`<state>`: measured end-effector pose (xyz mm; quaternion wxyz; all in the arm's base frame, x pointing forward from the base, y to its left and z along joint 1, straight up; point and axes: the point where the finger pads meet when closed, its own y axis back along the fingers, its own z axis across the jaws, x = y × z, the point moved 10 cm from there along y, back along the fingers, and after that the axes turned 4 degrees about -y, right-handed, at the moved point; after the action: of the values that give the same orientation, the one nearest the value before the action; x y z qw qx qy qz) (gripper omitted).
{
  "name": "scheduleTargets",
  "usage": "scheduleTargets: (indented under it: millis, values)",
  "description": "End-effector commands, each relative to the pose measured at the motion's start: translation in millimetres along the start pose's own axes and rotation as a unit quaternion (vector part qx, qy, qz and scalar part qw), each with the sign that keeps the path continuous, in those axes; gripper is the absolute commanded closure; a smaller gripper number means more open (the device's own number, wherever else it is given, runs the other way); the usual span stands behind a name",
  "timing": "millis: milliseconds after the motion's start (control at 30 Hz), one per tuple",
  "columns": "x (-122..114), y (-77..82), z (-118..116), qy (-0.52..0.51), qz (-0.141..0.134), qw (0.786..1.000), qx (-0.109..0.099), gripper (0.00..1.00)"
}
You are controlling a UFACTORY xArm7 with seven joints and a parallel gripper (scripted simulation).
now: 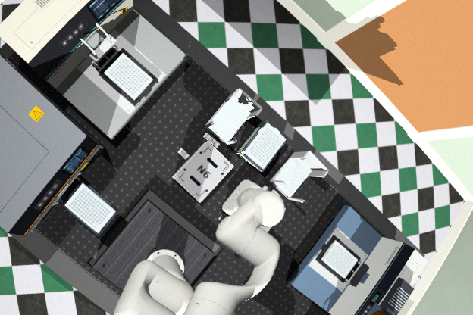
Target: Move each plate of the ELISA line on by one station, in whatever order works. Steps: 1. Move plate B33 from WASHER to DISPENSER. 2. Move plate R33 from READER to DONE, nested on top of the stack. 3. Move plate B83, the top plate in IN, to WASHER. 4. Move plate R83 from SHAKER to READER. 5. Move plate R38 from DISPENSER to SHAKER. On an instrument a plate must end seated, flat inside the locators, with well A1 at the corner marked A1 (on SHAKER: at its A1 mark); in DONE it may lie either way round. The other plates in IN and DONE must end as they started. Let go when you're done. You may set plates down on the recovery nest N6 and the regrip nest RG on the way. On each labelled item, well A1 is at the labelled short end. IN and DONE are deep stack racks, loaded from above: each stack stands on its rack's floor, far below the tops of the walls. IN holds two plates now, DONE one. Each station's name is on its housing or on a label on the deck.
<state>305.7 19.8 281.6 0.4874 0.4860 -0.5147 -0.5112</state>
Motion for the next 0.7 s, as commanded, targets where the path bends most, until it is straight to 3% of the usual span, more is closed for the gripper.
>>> scheduleTargets:
  millis: [0, 667]
  values:
    - [6.0, 1.7, 1.5, 0.0, 0.0, 1.0, 0.002, 0.0]
    - [14.6, 1.7, 4.8, 0.0, 0.0, 1.0, 0.002, 0.0]
